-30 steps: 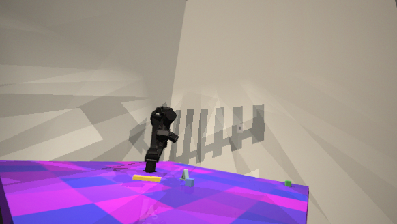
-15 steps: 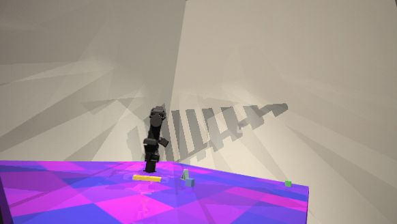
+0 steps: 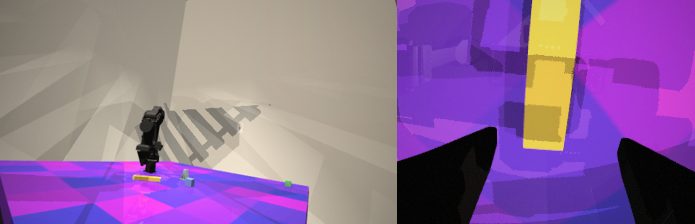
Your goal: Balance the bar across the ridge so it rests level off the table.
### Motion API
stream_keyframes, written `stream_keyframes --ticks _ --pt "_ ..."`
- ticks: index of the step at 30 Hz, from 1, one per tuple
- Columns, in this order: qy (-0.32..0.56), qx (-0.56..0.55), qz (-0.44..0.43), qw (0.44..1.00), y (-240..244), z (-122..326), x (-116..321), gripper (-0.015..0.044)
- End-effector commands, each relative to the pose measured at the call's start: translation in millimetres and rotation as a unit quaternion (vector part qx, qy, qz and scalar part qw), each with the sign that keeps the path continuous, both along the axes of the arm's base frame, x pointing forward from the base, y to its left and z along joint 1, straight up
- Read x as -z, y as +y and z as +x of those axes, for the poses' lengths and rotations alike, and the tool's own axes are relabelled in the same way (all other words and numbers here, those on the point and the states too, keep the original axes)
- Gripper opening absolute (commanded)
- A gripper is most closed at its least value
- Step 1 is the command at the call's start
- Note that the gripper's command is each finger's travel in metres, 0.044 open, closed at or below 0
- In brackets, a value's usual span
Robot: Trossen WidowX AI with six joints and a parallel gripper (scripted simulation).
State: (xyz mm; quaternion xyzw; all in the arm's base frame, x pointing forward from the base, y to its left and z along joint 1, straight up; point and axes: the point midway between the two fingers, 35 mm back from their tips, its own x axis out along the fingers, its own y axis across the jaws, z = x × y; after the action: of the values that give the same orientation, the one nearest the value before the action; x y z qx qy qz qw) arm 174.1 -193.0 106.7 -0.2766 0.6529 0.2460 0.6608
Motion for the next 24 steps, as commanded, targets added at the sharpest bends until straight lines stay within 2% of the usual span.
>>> stream_keyframes --ticks 1,24 --pt "0.006 -0.003 0.010 1.000 2.4 -2.4 25.4 0.0315" --pt "0.006 -0.003 0.010 1.000 2.3 -2.4 55.9 0.0315"
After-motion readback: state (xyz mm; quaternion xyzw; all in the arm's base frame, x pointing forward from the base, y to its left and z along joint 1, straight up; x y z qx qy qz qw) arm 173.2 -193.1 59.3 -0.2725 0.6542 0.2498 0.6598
